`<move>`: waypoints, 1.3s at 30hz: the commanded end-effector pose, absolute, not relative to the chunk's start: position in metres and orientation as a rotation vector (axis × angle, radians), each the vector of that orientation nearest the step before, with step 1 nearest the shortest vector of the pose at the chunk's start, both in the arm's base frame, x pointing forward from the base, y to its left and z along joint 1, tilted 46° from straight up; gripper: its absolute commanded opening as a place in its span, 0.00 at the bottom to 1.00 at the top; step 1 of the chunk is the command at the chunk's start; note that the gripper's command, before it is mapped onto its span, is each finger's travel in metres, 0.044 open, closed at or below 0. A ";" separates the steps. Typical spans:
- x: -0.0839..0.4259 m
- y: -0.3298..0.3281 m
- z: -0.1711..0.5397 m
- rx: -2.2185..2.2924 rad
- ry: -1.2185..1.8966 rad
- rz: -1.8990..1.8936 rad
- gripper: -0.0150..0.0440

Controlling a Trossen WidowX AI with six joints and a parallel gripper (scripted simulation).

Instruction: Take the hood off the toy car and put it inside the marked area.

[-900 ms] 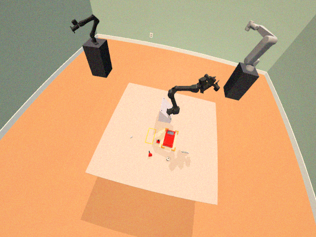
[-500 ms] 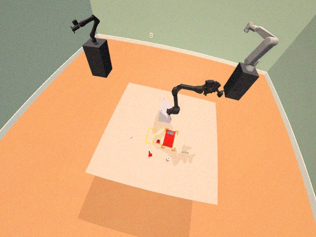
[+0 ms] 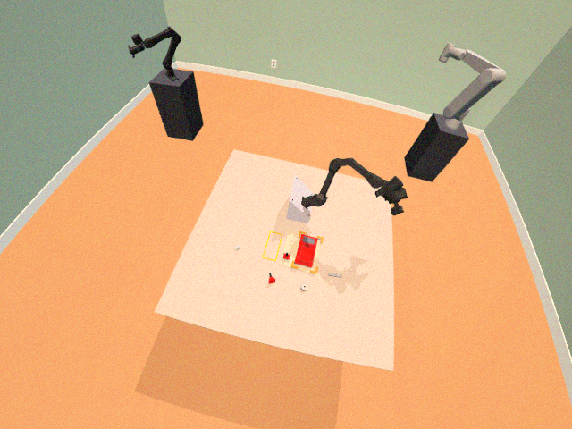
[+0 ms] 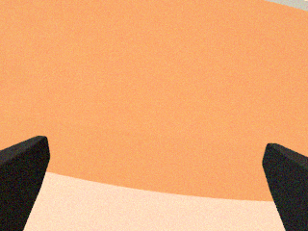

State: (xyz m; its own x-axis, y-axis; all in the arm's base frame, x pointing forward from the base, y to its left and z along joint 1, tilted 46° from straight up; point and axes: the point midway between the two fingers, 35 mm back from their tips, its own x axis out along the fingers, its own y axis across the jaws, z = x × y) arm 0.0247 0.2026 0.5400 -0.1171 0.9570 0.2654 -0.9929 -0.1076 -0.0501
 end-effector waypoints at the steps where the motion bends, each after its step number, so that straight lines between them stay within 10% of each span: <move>1: 0.067 0.231 0.510 0.120 -0.120 1.592 1.00; 26: 0.319 0.192 0.268 0.083 0.764 0.983 1.00; 39: 0.343 0.058 0.103 0.494 1.370 0.659 1.00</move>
